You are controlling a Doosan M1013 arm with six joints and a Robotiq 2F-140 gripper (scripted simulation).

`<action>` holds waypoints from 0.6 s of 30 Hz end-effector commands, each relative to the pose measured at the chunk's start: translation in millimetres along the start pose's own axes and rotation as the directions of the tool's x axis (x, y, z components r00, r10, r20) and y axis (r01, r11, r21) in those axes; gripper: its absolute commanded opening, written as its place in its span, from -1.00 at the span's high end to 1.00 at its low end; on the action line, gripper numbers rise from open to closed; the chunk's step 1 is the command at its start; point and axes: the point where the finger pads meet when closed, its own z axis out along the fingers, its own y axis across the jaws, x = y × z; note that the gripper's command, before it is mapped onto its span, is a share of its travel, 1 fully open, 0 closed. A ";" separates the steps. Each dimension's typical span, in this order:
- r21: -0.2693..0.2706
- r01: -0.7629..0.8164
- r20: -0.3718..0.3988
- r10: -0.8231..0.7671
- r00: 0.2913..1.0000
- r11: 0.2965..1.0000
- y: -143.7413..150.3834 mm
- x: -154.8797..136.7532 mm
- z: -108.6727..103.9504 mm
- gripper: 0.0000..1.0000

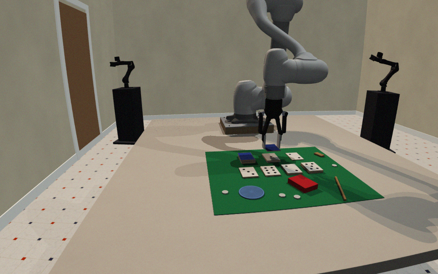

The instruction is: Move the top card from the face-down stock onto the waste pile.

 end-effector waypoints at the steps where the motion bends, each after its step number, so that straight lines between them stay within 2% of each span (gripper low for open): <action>1: 0.002 -0.002 -0.002 0.002 1.000 1.000 -2.3 -0.9 -1.7 0.15; 18: 0.002 -0.002 -0.002 0.002 1.000 1.000 -3.3 -0.8 15.5 0.15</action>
